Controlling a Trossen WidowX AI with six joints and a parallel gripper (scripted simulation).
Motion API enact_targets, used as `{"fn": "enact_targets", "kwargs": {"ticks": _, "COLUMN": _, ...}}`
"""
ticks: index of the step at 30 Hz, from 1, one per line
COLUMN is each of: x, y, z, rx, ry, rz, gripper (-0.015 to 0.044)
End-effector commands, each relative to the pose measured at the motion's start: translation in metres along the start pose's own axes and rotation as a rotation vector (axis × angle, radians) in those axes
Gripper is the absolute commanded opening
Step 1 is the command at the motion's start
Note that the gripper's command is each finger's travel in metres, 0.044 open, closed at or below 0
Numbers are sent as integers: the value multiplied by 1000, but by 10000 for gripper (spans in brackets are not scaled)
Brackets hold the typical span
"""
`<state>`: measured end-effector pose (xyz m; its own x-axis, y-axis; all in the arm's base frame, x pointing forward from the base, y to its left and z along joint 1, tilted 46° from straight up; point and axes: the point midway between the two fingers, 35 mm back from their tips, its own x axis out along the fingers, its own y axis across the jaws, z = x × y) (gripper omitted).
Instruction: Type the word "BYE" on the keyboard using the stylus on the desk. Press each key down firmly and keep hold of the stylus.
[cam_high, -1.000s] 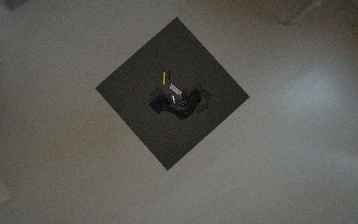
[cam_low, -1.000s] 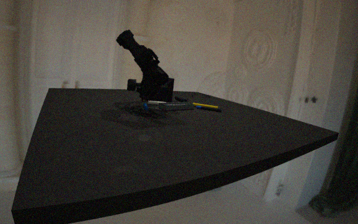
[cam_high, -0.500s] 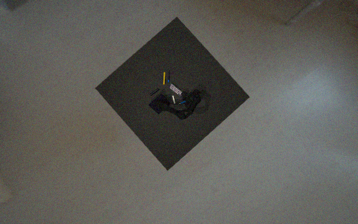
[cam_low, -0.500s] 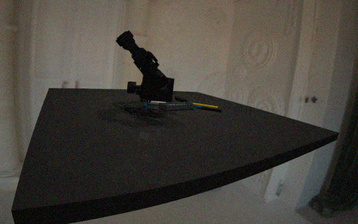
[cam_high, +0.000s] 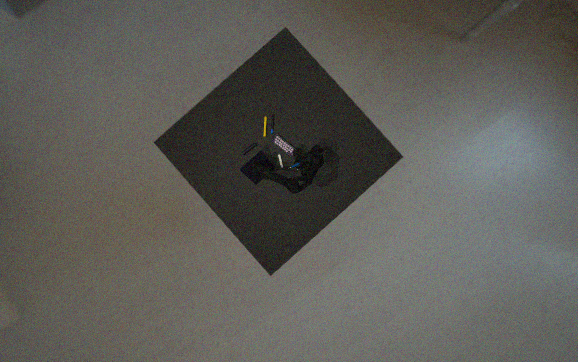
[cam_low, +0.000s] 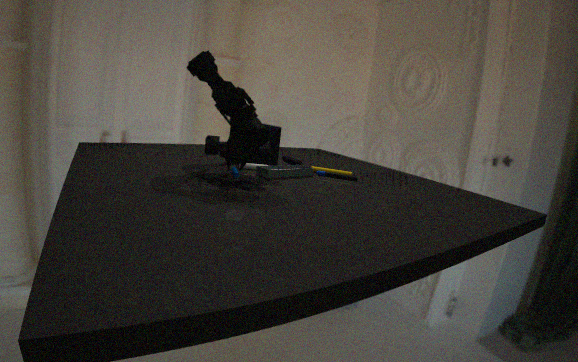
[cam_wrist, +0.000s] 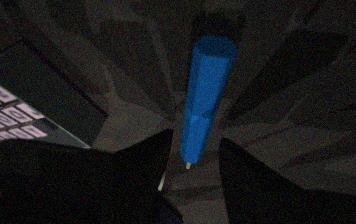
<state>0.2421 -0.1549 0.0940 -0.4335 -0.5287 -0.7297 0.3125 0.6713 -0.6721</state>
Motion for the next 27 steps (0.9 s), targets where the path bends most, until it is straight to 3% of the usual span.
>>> {"fn": "enact_targets", "kwargs": {"ticks": 1, "x": 4, "y": 1, "z": 1, "rx": -10, "ry": 5, "rz": -5, "gripper": 150}}
{"fn": "enact_targets", "kwargs": {"ticks": 11, "x": 8, "y": 1, "z": 3, "rx": -10, "ry": 5, "rz": -5, "gripper": 150}}
{"fn": "enact_targets", "kwargs": {"ticks": 16, "x": 6, "y": 0, "z": 3, "rx": -1, "ry": 2, "rz": -1, "gripper": 19}}
{"fn": "enact_targets", "kwargs": {"ticks": 27, "x": 3, "y": 0, "z": 1, "rx": -1, "ry": 2, "rz": -1, "gripper": 0}}
